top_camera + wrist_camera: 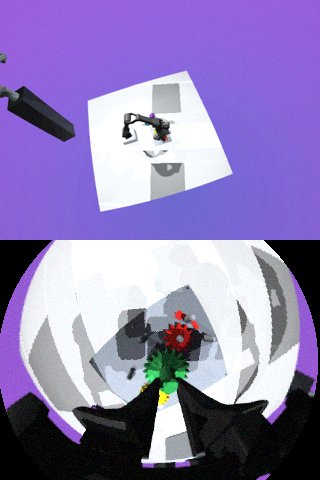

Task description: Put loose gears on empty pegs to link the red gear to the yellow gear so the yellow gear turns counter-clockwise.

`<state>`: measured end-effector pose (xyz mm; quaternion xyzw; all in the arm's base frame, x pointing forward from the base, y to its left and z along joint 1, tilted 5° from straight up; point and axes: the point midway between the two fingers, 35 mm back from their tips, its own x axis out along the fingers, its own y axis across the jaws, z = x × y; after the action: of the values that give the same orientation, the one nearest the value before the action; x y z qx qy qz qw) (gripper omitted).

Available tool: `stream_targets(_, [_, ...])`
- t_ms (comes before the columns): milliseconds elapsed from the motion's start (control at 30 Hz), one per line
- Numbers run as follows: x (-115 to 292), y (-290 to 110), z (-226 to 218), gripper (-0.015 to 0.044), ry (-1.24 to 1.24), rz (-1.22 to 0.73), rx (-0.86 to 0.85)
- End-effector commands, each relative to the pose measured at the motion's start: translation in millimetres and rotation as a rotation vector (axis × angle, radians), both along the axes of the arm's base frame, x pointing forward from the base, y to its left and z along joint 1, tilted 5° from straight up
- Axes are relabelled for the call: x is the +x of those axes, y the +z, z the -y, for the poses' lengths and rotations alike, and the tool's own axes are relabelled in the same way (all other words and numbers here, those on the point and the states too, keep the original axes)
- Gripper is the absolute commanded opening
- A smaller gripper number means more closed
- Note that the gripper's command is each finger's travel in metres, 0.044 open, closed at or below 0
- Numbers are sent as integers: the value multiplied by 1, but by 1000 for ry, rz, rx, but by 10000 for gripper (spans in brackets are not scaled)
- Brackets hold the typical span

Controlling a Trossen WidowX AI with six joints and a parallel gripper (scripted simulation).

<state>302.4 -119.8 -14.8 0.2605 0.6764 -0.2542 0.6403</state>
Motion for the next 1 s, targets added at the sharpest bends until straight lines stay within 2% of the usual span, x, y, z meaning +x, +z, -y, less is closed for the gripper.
stream_targets(0, [0, -1, 0, 0, 2, -2, -1])
stream_targets(600, [-1, -3, 0, 0, 282, 6, 12])
stream_targets(967, [0, -6, -1, 0, 208, 4, 8])
